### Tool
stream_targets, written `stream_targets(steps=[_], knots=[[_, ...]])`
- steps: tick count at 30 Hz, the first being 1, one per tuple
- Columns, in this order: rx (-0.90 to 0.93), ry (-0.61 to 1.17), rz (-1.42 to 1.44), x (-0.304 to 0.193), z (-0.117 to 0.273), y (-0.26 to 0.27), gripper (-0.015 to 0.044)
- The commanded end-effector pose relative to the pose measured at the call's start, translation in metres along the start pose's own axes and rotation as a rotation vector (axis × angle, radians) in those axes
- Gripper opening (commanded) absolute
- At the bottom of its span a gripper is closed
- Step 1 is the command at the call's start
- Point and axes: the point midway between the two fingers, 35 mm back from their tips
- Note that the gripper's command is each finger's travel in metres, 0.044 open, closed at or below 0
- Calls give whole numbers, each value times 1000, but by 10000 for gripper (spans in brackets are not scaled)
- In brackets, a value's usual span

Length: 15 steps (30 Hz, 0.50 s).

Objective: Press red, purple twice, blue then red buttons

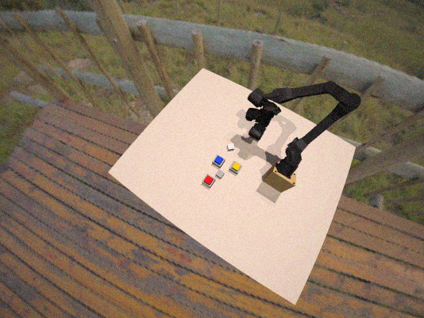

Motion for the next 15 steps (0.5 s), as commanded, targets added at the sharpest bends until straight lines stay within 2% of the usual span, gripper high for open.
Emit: stream_targets(steps=[1,15], knots=[[-5,2,-6,-1,4,-2,20],[-5,2,-6,0,-18,-2,20]])
Point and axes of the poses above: the point midway between the two fingers, 35 mm back from their tips, its own z axis back along the fingers, its own y axis across the jaws, x = y × z, and after that the axes turned 6 degrees about z, right-handed
